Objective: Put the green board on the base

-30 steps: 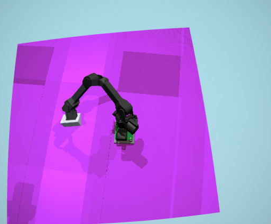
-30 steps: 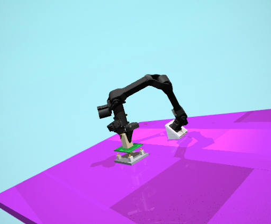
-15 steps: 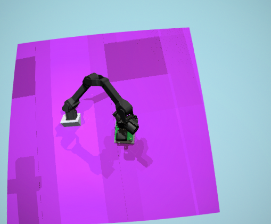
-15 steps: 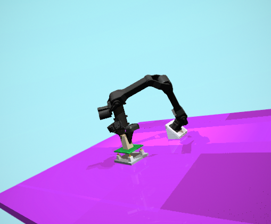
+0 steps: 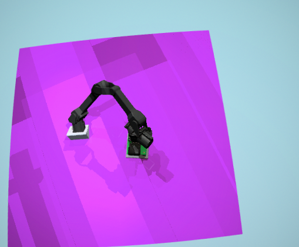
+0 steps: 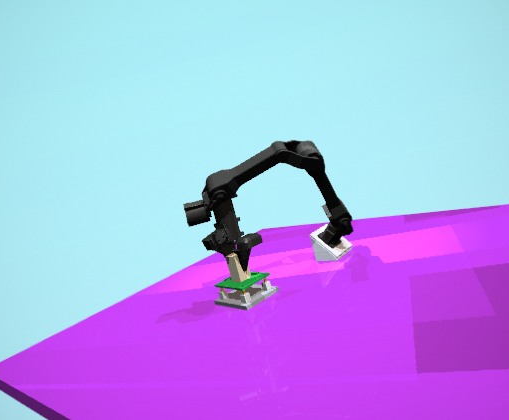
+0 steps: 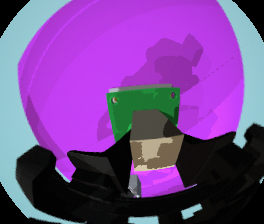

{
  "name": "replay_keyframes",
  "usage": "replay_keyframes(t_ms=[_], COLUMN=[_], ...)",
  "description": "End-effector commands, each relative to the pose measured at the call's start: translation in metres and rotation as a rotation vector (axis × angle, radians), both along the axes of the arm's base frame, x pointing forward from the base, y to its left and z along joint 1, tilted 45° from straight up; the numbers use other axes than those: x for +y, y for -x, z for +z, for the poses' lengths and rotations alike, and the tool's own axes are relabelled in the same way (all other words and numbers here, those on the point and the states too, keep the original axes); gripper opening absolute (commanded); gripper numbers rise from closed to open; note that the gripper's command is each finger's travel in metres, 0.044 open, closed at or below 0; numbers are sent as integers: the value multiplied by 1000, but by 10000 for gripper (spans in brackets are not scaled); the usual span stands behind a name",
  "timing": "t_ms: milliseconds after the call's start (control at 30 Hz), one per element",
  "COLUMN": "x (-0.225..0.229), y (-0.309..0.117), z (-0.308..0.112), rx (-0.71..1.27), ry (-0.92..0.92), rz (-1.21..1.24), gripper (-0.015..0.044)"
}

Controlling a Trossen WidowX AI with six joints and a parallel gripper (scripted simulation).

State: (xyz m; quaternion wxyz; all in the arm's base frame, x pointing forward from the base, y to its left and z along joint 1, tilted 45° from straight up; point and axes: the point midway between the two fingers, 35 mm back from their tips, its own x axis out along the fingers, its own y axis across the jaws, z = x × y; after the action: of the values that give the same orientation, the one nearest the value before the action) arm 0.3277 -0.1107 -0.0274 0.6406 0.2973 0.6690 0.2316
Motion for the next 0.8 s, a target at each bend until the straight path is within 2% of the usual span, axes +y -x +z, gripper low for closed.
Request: replay_keyframes(t_ms=[0,367,767], x=[2,6,4], y=[-1,0,0], z=[-2,-6,-4], rx=[4,3,0], ry=[-3,-3,0], rz=[-6,-6,0], gripper=[0,0,315])
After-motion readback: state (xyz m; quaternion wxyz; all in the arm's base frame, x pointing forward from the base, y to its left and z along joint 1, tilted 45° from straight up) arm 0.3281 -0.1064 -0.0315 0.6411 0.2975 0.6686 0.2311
